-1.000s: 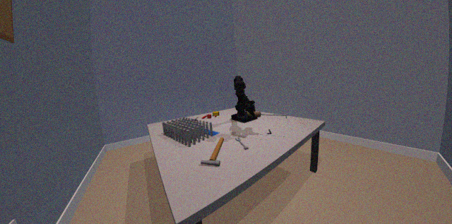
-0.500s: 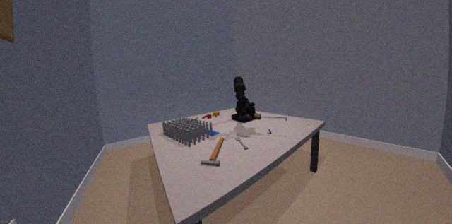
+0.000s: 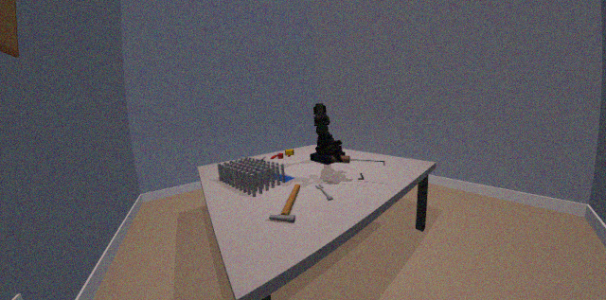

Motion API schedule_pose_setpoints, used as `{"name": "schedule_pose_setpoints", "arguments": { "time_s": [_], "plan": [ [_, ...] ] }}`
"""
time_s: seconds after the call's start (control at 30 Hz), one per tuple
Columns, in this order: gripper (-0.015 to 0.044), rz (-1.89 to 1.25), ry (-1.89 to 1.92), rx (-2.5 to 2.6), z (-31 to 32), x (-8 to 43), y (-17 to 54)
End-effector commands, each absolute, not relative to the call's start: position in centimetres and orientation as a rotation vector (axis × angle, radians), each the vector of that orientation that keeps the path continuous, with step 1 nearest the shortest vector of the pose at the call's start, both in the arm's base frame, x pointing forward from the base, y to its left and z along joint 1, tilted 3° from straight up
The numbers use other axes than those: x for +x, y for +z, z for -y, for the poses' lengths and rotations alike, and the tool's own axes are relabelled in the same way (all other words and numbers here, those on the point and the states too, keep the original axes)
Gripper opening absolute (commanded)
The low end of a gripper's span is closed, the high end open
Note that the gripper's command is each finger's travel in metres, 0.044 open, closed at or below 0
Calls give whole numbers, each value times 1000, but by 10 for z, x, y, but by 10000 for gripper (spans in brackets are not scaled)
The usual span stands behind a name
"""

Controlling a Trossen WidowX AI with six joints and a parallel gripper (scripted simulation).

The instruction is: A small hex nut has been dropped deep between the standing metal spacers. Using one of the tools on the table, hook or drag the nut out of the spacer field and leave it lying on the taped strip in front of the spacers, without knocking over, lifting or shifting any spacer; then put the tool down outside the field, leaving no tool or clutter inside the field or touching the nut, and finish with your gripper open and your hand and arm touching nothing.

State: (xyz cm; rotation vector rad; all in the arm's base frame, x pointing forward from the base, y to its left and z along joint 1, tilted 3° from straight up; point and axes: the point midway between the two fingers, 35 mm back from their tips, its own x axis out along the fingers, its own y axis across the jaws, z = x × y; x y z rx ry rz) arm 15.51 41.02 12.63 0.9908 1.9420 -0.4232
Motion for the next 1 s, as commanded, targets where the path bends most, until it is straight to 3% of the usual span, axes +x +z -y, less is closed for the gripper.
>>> {"name": "schedule_pose_setpoints", "arguments": {
  "time_s": [0.0, 0.97],
  "plan": [
    [0, -1950, -420, 985, -410, 154, 120],
    [0, -1950, -420, 984, -412, 157, 91]
  ]
}}
